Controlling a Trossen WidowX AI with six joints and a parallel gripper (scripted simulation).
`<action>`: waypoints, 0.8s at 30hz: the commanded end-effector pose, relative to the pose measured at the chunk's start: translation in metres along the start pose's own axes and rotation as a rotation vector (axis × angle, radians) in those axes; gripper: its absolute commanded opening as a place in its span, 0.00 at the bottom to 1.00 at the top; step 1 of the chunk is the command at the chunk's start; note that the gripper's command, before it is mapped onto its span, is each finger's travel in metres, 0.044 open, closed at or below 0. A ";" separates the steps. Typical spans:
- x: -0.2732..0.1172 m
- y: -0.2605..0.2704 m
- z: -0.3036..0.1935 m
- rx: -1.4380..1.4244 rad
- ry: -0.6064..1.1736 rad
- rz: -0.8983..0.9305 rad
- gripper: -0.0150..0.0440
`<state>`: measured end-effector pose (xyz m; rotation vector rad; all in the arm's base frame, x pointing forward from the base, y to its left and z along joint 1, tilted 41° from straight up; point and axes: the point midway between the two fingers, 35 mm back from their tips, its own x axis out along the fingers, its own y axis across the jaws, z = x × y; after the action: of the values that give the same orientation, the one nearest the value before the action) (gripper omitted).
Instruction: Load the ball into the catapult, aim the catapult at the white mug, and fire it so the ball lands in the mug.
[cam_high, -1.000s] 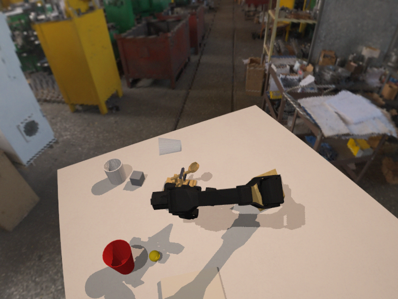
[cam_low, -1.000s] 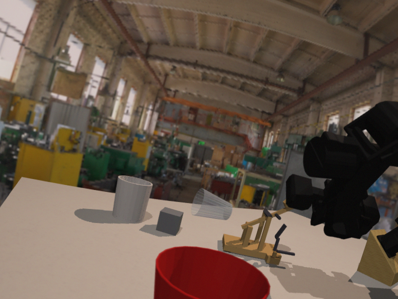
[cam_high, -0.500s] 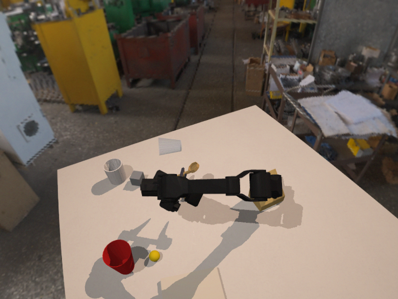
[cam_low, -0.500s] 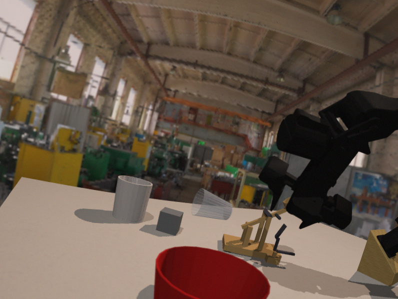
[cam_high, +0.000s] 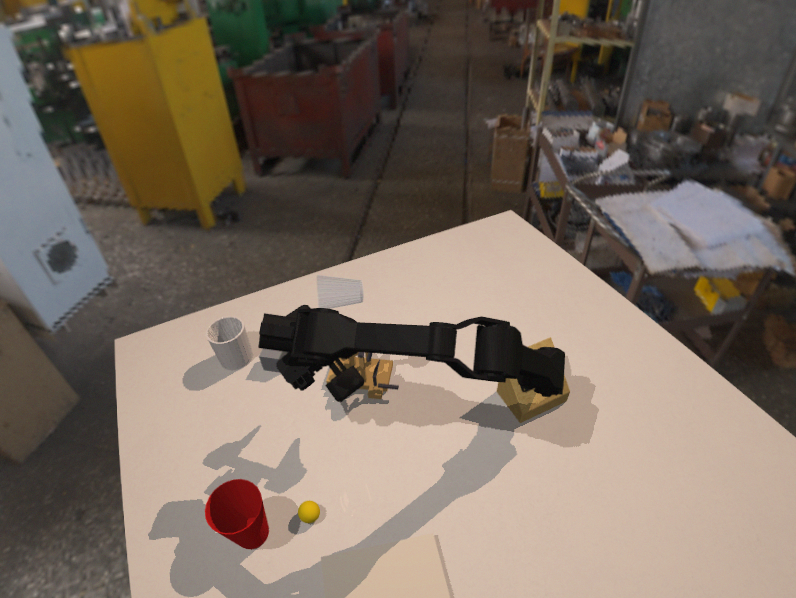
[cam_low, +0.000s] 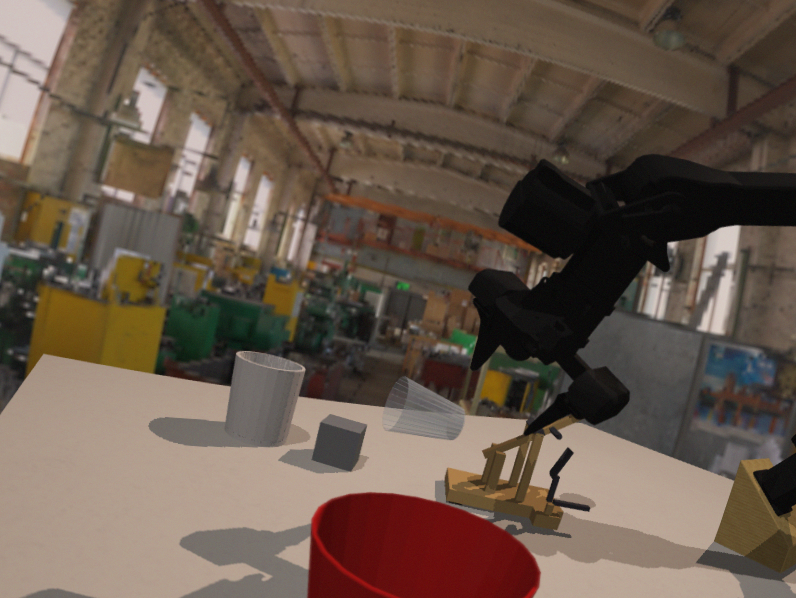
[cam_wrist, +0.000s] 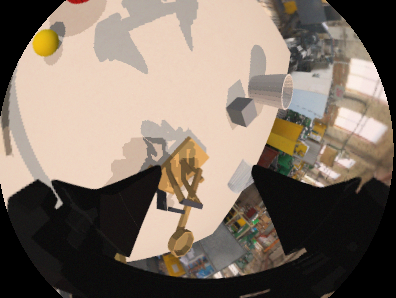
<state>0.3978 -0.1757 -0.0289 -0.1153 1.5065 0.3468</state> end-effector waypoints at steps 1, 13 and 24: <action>0.002 -0.025 0.007 0.134 -0.075 -0.010 1.00; 0.003 -0.094 0.015 0.484 -0.280 -0.016 1.00; -0.002 -0.159 0.009 0.790 -0.477 0.012 1.00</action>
<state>0.4500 -0.3027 -0.0473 0.4801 1.1425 -0.1639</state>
